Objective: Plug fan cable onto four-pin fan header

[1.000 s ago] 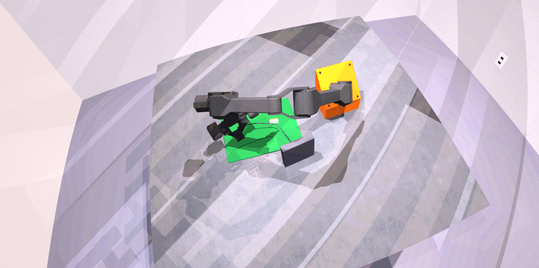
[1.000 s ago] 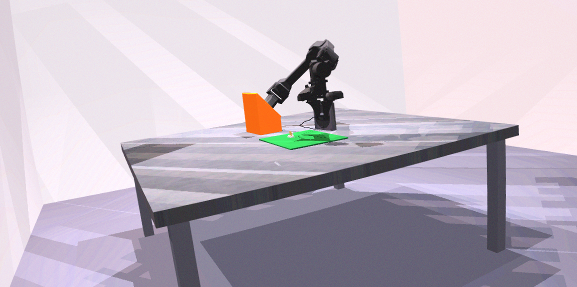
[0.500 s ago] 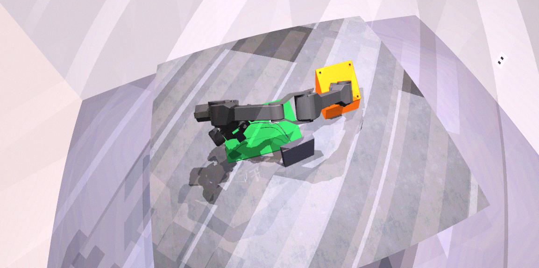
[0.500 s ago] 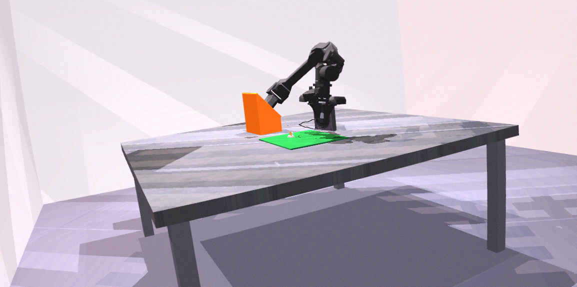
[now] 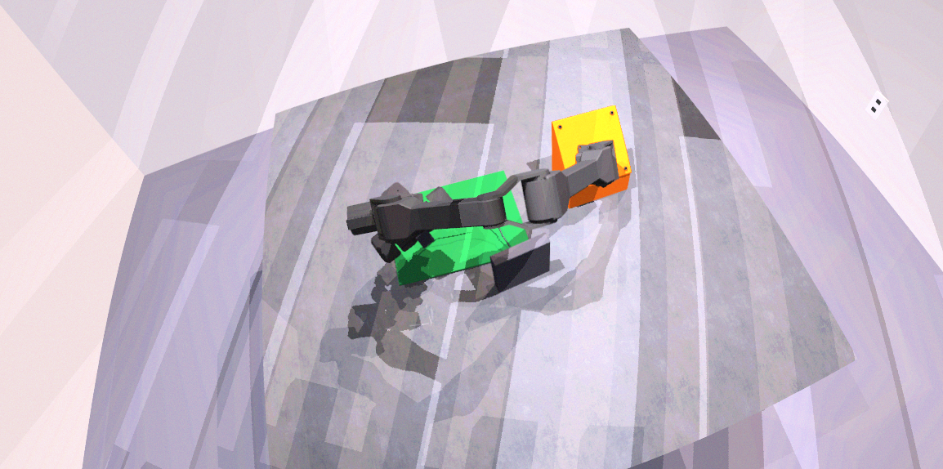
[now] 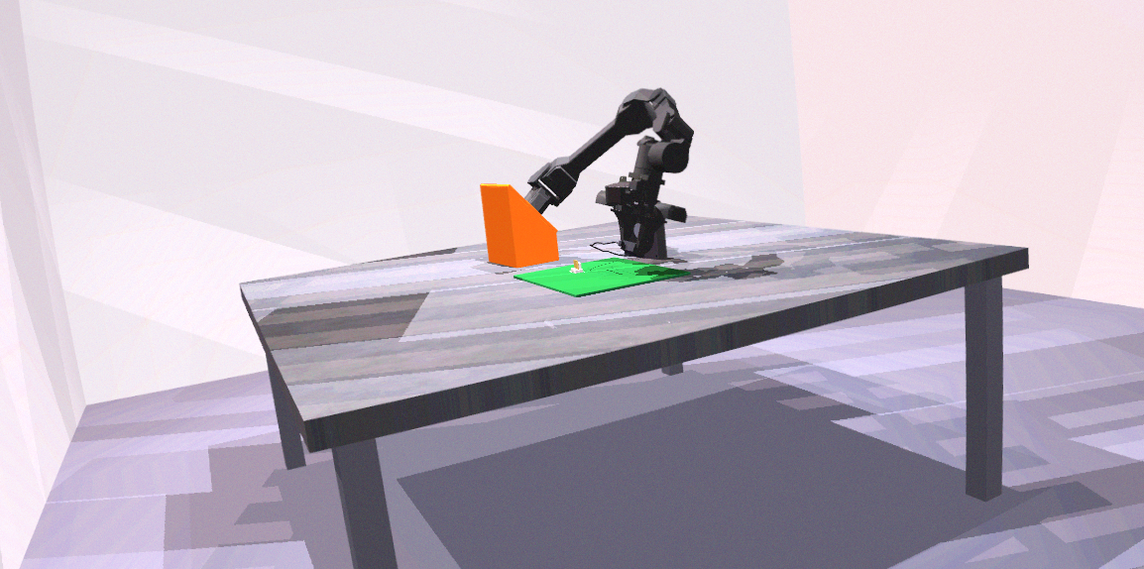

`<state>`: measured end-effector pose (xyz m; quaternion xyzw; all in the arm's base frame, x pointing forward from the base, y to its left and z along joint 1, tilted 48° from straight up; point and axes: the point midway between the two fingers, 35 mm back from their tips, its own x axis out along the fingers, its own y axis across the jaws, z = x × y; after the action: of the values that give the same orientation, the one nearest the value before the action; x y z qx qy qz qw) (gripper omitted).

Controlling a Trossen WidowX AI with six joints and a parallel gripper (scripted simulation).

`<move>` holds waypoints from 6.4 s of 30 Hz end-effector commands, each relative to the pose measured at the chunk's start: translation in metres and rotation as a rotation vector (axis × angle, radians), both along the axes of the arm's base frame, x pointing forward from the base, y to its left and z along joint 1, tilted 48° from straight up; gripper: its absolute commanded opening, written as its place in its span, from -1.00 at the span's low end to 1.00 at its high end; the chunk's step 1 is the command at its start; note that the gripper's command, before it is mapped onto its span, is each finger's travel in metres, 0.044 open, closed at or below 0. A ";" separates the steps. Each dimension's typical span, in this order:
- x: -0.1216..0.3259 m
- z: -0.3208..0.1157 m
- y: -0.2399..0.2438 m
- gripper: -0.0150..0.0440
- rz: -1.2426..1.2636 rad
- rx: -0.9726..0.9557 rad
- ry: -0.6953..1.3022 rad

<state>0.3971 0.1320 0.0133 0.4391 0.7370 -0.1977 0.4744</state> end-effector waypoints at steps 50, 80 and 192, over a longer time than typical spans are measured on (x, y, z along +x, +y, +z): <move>-0.007 -0.004 0.013 -0.49 -0.121 -0.628 -0.316; -0.007 0.026 0.026 -0.49 -0.294 -0.839 -0.630; -0.014 -0.005 0.058 -0.49 -0.305 -0.835 -0.635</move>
<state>0.3831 0.1903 0.0087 0.3540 0.3436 -0.3979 0.7735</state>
